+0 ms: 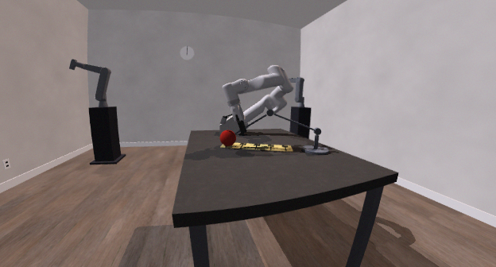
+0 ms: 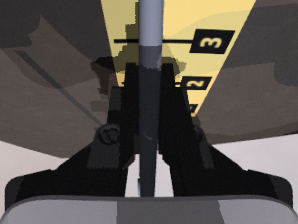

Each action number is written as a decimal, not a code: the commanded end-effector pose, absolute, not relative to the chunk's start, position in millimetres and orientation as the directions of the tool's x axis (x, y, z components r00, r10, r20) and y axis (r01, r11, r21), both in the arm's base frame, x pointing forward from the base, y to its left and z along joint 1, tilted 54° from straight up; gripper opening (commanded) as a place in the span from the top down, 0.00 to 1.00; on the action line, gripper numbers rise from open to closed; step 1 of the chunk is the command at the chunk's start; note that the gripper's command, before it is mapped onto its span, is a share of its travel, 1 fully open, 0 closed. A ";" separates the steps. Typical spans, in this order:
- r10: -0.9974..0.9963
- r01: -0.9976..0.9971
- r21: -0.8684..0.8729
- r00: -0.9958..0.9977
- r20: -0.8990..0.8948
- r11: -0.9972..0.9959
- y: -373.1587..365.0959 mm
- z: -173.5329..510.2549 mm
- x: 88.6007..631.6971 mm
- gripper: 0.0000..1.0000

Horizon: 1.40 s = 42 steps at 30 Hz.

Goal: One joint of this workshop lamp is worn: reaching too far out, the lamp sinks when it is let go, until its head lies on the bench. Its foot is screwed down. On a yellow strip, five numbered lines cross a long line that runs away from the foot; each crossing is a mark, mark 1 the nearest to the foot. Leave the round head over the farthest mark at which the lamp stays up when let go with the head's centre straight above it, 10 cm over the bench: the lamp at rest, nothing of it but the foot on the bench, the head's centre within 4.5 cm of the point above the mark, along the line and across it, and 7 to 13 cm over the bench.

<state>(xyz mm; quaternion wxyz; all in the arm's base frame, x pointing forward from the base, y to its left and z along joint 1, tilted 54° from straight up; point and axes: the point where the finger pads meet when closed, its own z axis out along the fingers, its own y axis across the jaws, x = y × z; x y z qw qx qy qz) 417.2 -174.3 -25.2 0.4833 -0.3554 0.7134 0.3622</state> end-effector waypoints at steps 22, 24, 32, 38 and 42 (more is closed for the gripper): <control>-0.161 -0.856 0.169 -0.279 -0.947 0.488 -187.2 13.8 419.6 1.00; -0.161 -0.857 0.169 -0.279 -0.947 0.488 -188.7 19.7 420.0 1.00; -0.162 -0.857 0.168 -0.277 -0.947 0.487 -191.0 39.6 423.3 1.00; -0.162 -0.858 0.167 -0.276 -0.947 0.486 -193.2 59.5 426.7 1.00; -0.163 -0.858 0.166 -0.275 -0.947 0.486 -194.4 69.5 428.3 1.00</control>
